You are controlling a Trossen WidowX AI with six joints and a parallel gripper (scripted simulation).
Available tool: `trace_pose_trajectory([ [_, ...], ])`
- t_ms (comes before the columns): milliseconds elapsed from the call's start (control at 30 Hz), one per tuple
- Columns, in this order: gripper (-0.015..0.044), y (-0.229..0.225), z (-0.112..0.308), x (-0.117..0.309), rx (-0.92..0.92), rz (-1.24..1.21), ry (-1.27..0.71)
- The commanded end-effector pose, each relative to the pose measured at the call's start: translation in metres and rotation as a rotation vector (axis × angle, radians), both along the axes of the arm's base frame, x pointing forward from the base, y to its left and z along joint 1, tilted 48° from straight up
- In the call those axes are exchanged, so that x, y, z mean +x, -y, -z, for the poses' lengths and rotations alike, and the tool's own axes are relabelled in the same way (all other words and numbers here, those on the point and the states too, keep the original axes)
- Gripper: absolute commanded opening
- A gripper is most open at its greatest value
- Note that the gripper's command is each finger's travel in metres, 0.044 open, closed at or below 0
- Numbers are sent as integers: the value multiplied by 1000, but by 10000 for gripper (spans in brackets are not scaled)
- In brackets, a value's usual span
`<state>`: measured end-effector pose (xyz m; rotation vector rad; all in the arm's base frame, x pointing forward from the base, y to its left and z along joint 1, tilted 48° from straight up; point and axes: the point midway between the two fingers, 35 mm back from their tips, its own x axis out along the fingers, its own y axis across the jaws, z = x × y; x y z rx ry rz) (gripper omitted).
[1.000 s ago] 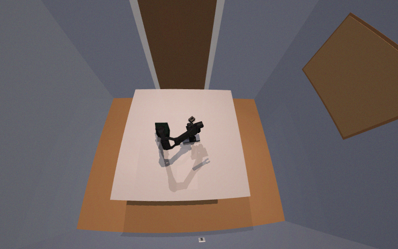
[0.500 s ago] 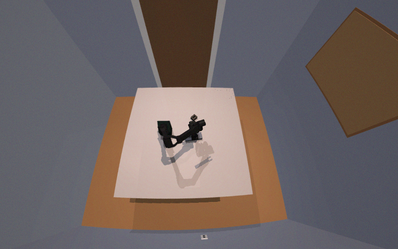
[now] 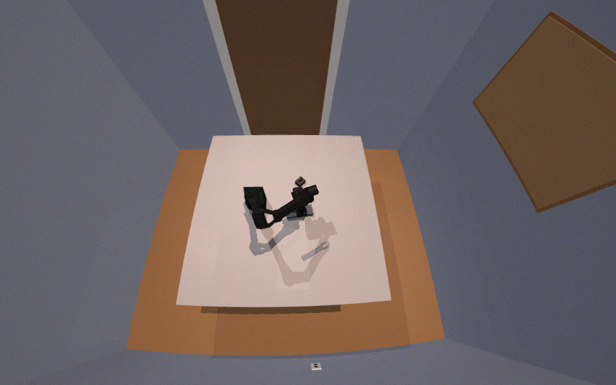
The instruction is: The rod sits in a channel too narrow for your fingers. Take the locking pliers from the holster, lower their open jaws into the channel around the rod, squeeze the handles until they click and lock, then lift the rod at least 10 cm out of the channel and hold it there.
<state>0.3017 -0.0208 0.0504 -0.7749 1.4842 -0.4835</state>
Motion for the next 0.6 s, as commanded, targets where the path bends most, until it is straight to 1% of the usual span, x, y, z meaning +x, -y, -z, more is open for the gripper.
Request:
trace_pose_trajectory([
  [0, 252, 2, -1, 1, -4, 2, 2],
  [567, 229, 3, -2, 1, -4, 2, 2],
])
